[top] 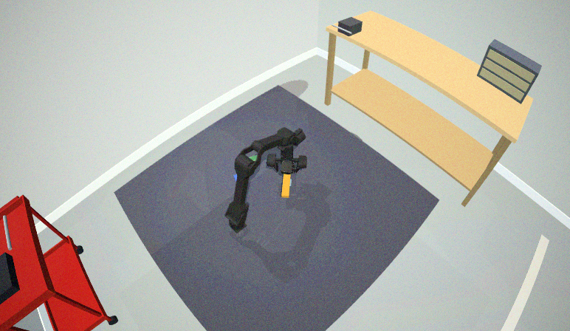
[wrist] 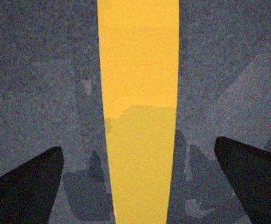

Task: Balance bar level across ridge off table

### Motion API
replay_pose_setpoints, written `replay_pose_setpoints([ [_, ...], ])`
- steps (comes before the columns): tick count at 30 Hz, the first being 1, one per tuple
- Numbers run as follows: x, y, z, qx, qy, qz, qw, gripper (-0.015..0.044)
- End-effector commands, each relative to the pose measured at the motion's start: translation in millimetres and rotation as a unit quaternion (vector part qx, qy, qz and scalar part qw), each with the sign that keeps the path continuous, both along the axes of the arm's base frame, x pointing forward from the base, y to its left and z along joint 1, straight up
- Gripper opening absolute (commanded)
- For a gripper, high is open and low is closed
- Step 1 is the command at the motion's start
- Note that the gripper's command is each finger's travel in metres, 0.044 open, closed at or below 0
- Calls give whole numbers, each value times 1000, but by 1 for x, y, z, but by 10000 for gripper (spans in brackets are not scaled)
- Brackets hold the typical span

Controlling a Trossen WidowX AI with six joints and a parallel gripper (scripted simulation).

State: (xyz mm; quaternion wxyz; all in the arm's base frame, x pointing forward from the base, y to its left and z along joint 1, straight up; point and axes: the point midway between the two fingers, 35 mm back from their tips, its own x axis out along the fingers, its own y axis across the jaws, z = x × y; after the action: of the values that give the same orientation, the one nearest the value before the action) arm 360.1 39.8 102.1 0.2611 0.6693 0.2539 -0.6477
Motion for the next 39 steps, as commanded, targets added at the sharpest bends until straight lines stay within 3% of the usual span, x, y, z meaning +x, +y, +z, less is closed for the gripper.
replay_pose_setpoints([
  [1,4,0,24,0,-5,0,1000,440],
  [8,-2,0,95,0,-5,0,1000,440],
  [39,-3,0,96,0,-5,0,1000,440],
])
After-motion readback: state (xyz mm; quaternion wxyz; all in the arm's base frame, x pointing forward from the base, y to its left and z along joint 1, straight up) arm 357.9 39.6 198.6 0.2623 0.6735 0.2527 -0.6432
